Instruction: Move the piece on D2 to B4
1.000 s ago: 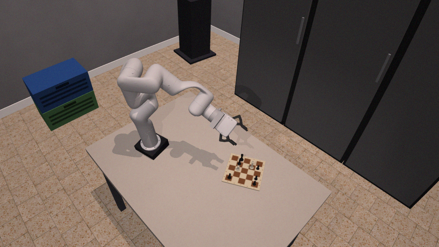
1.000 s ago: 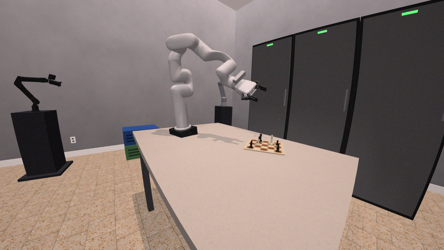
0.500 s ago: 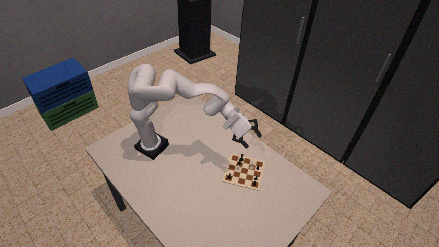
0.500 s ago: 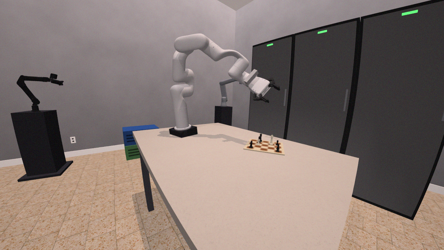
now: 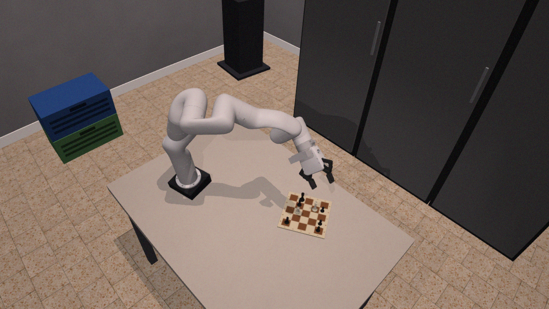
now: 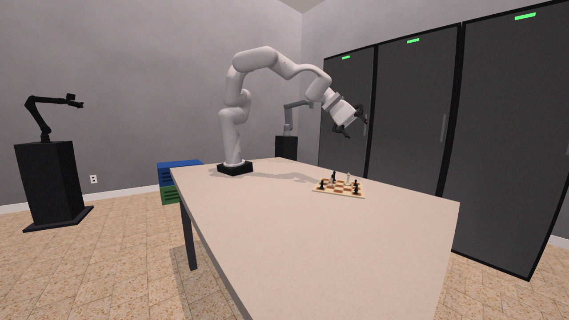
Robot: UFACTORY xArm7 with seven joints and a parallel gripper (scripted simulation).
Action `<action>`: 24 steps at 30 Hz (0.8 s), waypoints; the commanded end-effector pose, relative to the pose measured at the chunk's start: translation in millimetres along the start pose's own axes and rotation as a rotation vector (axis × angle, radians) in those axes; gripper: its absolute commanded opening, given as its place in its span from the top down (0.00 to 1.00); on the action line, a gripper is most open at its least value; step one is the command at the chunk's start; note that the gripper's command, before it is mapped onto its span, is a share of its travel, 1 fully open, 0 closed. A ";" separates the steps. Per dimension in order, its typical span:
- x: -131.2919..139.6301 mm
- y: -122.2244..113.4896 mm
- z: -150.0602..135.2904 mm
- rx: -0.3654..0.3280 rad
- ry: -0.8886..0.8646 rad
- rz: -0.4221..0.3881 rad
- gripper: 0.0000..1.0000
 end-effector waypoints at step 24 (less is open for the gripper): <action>58.8 34.3 37.9 0.641 0.287 -0.166 0.00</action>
Point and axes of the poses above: the point where the finger pads meet when closed, its own y axis out along the fingers, its own z axis across the jaws, x = y × z, the point moved 3 cm from there along -y, back along the fingers, and after that the axes turned 5 degrees about -y, right-handed, at the moved point
